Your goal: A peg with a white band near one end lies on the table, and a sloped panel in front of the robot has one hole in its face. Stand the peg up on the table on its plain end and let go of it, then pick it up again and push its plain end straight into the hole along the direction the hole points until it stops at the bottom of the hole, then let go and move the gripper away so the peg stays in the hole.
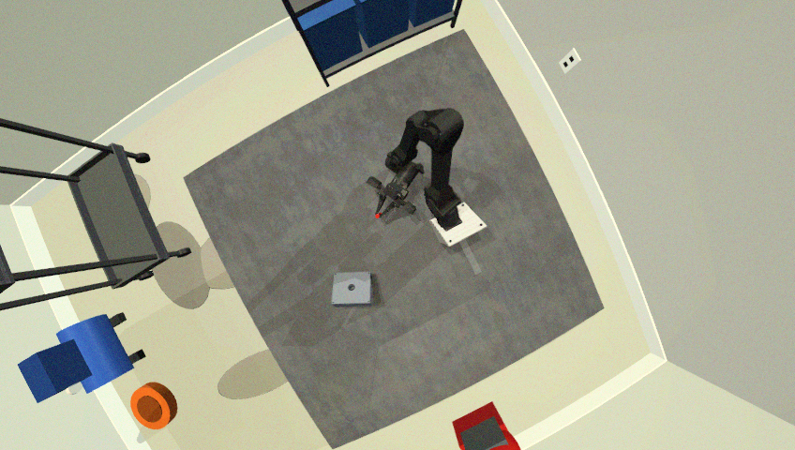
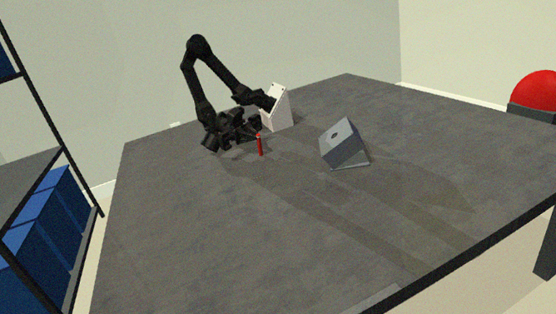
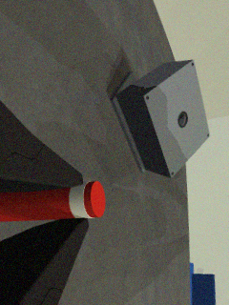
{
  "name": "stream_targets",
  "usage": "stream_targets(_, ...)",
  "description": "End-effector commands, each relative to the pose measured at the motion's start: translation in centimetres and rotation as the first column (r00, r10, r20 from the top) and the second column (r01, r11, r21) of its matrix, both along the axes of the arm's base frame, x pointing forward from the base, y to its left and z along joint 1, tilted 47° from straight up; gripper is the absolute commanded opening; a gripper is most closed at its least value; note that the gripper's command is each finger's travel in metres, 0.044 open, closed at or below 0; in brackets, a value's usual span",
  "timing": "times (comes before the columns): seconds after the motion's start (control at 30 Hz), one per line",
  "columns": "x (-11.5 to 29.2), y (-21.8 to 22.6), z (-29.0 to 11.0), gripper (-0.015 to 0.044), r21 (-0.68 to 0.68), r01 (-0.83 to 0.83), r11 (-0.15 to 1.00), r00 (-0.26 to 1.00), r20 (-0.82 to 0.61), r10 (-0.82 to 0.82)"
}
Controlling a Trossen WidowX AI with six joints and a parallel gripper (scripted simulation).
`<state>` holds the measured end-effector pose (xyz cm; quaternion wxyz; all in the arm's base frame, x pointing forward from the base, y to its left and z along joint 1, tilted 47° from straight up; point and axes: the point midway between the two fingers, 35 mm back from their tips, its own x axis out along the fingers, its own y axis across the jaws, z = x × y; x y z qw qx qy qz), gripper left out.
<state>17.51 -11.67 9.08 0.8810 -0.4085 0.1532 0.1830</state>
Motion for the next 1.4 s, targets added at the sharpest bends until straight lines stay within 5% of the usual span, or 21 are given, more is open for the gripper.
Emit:
stream_targets(0.0, -0.13, -0.2, -0.09, 0.0049, 0.0, 0.0, 1.0, 1.0, 0.0, 0.0)
stream_targets(0.17, -0.03, -0.01, -0.01, 0.013, 0.001, -0.003, 1.0, 1.0, 0.004, 0.003)
stream_targets(1.37, -0.03, -0.01, -0.01, 0.013, 0.001, -0.003, 1.0, 1.0, 0.004, 0.003)
